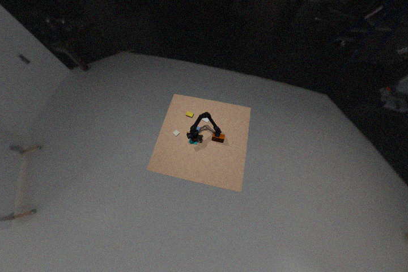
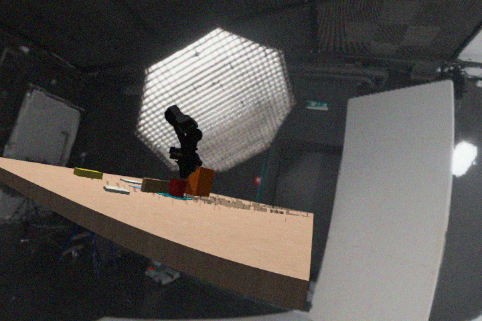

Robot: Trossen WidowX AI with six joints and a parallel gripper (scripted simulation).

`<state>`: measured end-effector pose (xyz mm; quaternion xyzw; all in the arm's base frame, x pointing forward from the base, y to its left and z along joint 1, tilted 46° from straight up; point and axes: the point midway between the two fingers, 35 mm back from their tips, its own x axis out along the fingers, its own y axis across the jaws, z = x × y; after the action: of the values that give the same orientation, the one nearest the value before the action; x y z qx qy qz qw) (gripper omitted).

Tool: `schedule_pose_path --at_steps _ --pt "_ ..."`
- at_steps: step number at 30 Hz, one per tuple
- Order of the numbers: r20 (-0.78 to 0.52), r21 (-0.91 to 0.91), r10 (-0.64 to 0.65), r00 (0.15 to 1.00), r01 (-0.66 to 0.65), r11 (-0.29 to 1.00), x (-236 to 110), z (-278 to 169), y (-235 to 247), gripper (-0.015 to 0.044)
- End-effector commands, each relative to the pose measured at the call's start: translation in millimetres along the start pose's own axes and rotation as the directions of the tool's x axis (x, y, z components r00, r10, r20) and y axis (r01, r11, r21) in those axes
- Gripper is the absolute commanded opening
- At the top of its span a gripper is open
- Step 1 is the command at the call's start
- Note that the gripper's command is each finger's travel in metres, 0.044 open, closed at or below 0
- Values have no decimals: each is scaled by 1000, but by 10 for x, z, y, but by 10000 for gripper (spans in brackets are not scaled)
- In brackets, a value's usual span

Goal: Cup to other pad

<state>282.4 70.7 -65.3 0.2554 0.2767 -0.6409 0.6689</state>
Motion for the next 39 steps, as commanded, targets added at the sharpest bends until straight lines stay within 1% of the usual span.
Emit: schedule_pose_path --at_steps 1,7,8,15,19,30,35,39 --pt "-11 10 11 1000 -11 1000 -101 2 11 128" --pt "-10 9 11 1000 -11 1000 -135 2 -25 128" --pt "-2 2 5 1000 -5 1000 -89 -3 -25 154" --pt "-2 2 5 1000 -5 1000 -89 -3 -25 338" --pt "-4 2 6 1000 -6 1000 -164 -6 -19 440" --pt "-12 8 10 1000 -10 1000 -703 2 -53 440" --pt "-12 8 10 1000 -10 1000 -737 -10 -68 440" --pt "-5 0 9 1000 -9 1000 -695 -14 -69 440"
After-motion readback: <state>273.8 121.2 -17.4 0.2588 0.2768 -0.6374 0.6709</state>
